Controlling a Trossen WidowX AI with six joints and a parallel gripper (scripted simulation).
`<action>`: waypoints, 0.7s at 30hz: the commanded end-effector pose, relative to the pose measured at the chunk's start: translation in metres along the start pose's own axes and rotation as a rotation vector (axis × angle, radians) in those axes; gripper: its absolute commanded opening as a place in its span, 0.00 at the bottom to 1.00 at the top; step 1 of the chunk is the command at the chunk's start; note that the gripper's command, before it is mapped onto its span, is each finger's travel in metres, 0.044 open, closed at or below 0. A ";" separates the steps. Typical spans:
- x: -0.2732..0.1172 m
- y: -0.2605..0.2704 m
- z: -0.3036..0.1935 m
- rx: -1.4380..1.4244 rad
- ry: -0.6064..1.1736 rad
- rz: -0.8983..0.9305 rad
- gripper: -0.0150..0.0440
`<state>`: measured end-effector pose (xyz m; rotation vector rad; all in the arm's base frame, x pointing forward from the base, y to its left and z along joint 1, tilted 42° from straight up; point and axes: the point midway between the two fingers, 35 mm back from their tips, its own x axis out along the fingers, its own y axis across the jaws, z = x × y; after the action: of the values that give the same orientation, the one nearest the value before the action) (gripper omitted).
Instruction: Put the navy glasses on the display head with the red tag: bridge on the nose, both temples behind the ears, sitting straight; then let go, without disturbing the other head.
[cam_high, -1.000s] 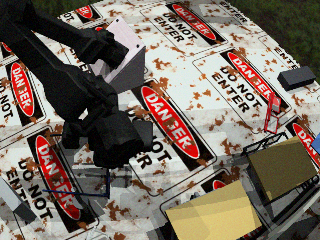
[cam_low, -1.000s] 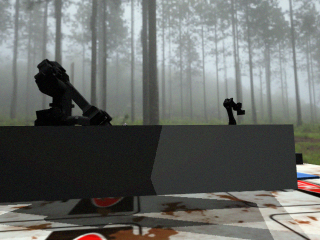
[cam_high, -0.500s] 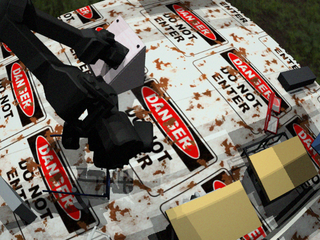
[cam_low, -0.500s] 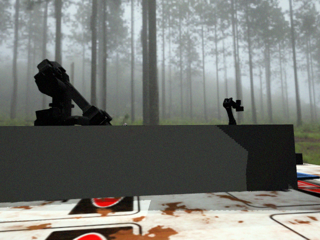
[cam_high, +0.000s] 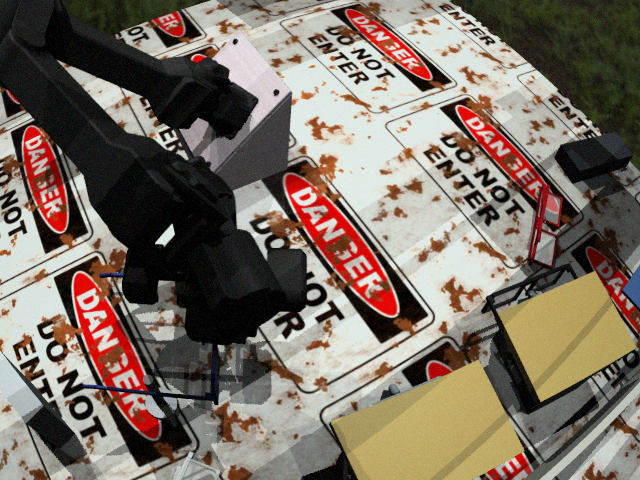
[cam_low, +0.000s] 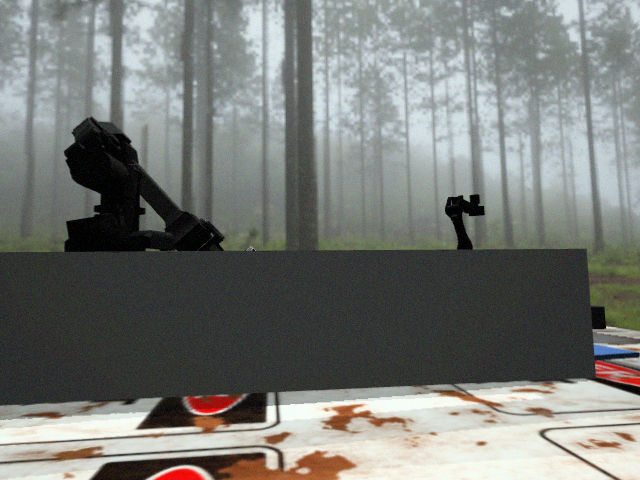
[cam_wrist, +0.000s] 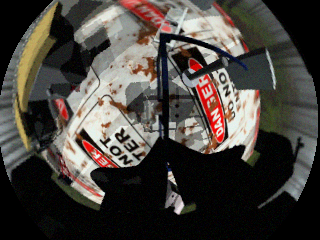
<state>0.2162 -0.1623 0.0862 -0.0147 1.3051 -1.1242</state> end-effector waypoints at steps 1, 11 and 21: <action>-0.007 0.001 0.003 -0.004 -0.001 -0.001 0.25; -0.056 0.001 0.005 -0.005 0.000 0.000 0.25; -0.062 -0.004 0.004 -0.093 -0.006 0.028 0.25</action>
<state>0.2283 -0.1272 0.1307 -0.0418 1.3288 -1.0910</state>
